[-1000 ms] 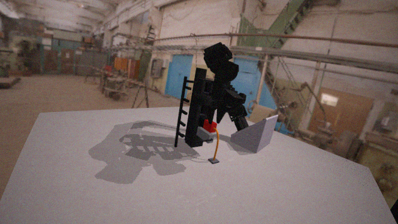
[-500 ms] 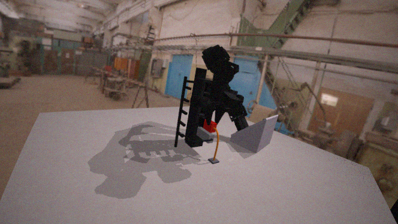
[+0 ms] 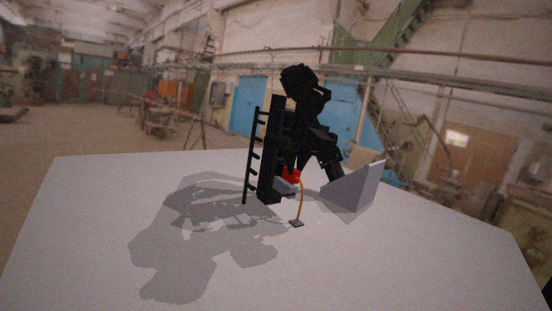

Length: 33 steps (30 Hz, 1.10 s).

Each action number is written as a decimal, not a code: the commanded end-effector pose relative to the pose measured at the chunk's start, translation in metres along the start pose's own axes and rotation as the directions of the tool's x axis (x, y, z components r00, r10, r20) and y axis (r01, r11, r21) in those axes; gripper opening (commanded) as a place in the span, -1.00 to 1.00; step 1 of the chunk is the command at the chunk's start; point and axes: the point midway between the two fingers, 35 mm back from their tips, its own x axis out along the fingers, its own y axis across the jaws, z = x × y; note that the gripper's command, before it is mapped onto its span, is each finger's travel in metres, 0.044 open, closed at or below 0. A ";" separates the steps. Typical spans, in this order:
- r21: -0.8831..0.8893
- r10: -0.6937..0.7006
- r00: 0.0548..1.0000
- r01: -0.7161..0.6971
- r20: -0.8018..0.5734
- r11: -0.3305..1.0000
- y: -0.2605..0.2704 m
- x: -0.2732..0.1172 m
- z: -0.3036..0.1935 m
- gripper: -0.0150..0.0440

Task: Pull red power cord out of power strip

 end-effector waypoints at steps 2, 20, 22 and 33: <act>-0.001 0.002 1.000 -0.002 0.000 1.000 0.000 0.000 0.002 -0.49; -0.003 0.000 1.000 0.000 0.002 1.000 -0.002 -0.002 0.029 -0.49; -0.003 0.000 1.000 0.000 0.002 1.000 -0.002 -0.002 0.032 -0.49; -0.004 -0.002 1.000 0.002 0.003 1.000 -0.001 -0.006 0.050 -0.49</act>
